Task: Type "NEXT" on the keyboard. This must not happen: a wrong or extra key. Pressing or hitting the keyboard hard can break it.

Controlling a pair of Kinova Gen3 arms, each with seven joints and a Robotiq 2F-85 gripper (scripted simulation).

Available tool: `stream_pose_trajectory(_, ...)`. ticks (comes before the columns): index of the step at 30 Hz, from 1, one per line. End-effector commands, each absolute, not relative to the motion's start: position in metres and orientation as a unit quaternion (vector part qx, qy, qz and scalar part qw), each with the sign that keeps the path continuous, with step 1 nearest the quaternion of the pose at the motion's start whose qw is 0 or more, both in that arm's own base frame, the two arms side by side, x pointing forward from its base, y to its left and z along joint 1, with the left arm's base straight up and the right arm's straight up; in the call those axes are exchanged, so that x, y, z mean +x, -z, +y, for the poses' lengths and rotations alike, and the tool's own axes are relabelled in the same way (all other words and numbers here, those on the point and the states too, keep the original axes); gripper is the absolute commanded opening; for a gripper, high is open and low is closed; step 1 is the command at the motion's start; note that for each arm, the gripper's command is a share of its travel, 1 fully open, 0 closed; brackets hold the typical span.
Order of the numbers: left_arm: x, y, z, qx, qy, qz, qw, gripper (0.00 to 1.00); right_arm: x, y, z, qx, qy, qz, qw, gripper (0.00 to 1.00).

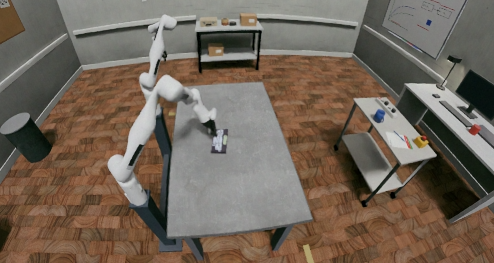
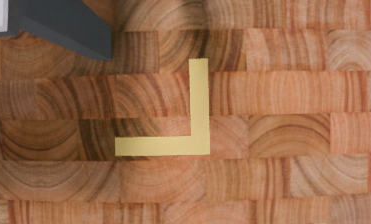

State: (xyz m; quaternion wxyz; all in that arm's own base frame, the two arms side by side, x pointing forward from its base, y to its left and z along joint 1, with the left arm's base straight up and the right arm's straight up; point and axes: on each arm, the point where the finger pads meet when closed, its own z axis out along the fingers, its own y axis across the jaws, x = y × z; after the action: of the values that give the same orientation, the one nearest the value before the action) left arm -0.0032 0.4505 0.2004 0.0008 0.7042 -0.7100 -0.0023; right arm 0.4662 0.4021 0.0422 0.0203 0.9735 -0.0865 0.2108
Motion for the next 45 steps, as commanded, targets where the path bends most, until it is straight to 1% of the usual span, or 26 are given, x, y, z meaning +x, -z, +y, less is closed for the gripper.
stream_pose_trajectory(1,-0.003,-0.2,0.45,0.71,0.0,-0.704,0.0,1.0,0.467,-0.05,0.385,0.972,-0.218,-0.091,0.016,0.099)
stream_pose_trajectory(15,-0.003,-0.2,0.45,0.71,0.0,-0.704,0.0,1.0,0.454,-0.05,0.352,0.971,-0.219,-0.091,0.02,0.099)
stream_pose_trajectory(45,-0.003,-0.2,0.45,0.71,0.0,-0.704,0.0,1.0,0.453,-0.038,0.353,0.972,-0.216,-0.091,0.019,0.099)
